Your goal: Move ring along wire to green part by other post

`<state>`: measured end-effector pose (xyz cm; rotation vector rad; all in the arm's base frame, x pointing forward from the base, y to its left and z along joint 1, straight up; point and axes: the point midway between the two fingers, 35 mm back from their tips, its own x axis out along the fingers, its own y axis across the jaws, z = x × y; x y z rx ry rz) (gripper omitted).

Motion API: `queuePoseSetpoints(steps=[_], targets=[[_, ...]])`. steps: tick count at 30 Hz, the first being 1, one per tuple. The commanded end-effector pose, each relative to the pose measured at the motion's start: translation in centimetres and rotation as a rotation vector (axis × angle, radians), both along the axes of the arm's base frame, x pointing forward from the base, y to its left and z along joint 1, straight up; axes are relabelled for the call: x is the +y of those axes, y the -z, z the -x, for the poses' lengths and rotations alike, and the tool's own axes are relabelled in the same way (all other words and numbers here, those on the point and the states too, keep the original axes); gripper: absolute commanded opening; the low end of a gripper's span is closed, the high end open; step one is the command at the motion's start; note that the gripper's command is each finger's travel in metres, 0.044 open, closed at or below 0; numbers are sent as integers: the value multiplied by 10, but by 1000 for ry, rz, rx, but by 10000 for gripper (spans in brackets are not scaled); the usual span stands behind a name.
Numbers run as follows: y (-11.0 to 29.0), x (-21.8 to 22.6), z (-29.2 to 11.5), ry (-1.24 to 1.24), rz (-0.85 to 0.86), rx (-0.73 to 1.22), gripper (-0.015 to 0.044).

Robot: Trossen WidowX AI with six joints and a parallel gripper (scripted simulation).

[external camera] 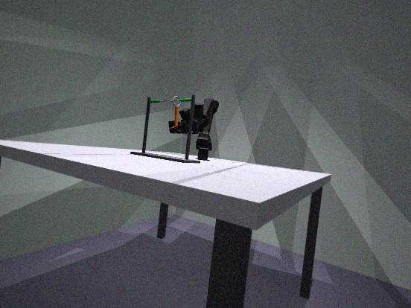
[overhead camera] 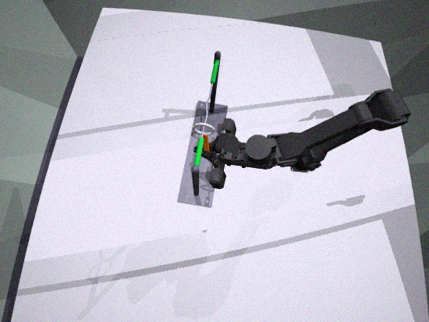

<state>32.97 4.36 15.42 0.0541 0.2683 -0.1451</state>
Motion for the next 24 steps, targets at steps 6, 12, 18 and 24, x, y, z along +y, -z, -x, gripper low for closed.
queuePoseSetpoints(steps=[6, 12, 18, 24], targets=[[-5, 7, -2, -4, 20, -12, -150], [-5, 13, -3, -4, 26, -11, -150], [-5, 18, -3, -1, 29, -11, -150], [-5, 24, -4, 4, 29, -11, -150]])
